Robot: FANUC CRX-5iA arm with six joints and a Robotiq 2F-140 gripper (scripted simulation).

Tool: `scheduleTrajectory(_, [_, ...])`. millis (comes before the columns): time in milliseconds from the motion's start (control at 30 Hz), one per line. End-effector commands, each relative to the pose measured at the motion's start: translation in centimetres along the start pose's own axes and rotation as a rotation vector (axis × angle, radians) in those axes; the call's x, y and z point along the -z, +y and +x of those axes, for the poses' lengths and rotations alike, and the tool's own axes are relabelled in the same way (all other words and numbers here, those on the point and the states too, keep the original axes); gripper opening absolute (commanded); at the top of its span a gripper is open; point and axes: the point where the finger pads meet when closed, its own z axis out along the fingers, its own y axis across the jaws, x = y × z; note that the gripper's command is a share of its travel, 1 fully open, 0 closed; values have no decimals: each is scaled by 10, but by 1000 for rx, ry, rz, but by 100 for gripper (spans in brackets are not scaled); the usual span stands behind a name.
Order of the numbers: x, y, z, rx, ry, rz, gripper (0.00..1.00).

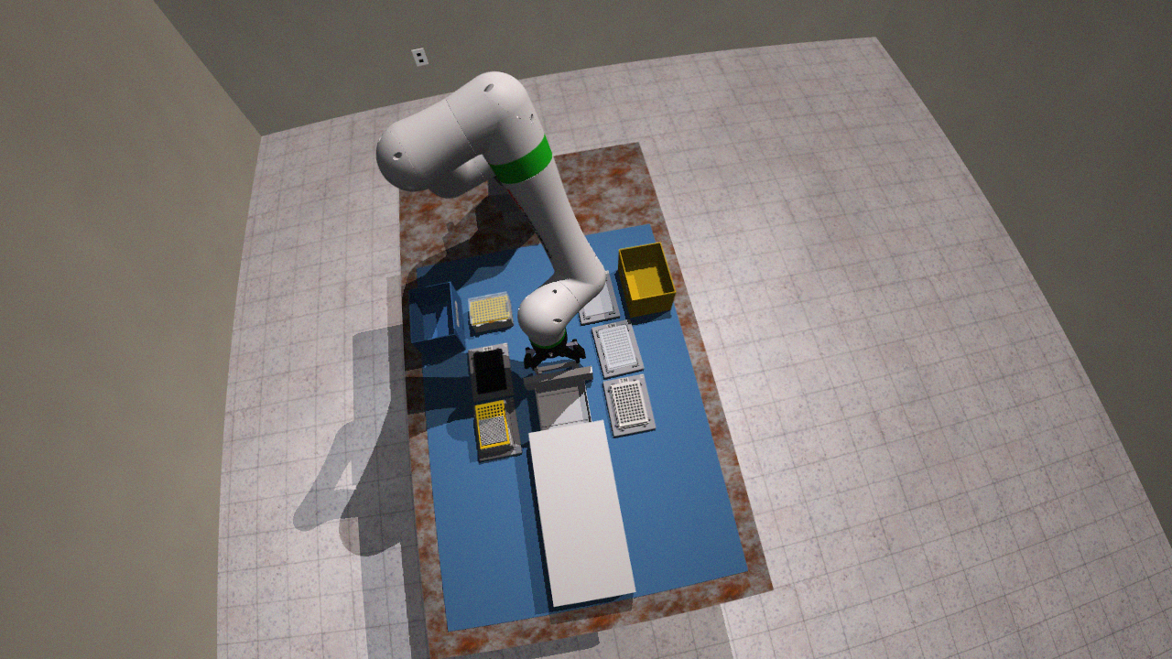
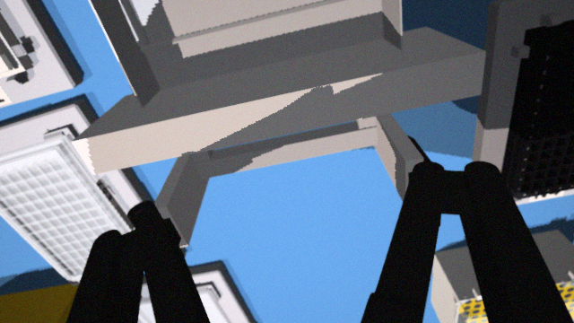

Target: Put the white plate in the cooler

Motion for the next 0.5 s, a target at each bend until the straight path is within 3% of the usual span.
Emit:
scheduleTrajectory(0, [0,0,-1,0,0,0,0])
scheduleTrajectory(467, [0,0,-19,0,0,0,0])
